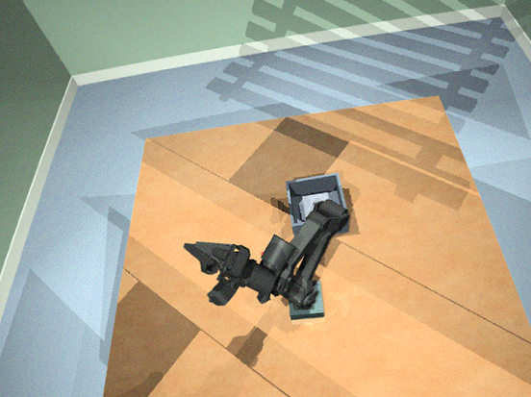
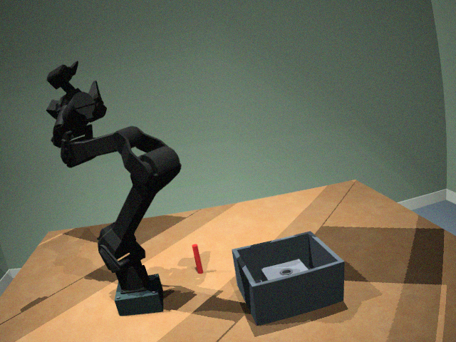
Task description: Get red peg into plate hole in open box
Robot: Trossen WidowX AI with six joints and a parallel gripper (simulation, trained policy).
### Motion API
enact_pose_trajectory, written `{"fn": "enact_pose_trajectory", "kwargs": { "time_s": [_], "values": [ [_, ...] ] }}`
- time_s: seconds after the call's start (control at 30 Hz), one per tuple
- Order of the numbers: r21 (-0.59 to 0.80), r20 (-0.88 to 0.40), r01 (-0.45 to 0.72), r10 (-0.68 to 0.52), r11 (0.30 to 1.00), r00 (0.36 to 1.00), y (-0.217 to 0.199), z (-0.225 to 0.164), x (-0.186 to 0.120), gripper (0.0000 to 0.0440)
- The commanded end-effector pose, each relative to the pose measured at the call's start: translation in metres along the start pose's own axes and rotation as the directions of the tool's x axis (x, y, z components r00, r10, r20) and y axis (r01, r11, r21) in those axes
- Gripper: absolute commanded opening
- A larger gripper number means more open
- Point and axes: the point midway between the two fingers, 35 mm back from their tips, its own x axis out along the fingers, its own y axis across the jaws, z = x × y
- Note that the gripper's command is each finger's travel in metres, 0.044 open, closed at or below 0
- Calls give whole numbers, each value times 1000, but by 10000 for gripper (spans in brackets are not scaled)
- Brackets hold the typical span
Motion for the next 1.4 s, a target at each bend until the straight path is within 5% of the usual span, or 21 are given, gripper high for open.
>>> {"fn": "enact_pose_trajectory", "kwargs": {
  "time_s": [0.0,0.23,0.6,0.97,1.37],
  "values": [
    [2,-3,-6,6,1000,1000,2,-1,1,417],
    [43,5,-85,85,995,996,34,6,8,440],
    [188,-7,-361,369,913,929,132,1,16,440],
    [461,-121,-523,634,717,764,213,-42,-5,440],
    [750,-234,-429,809,503,539,264,-87,-44,440]
  ]
}}
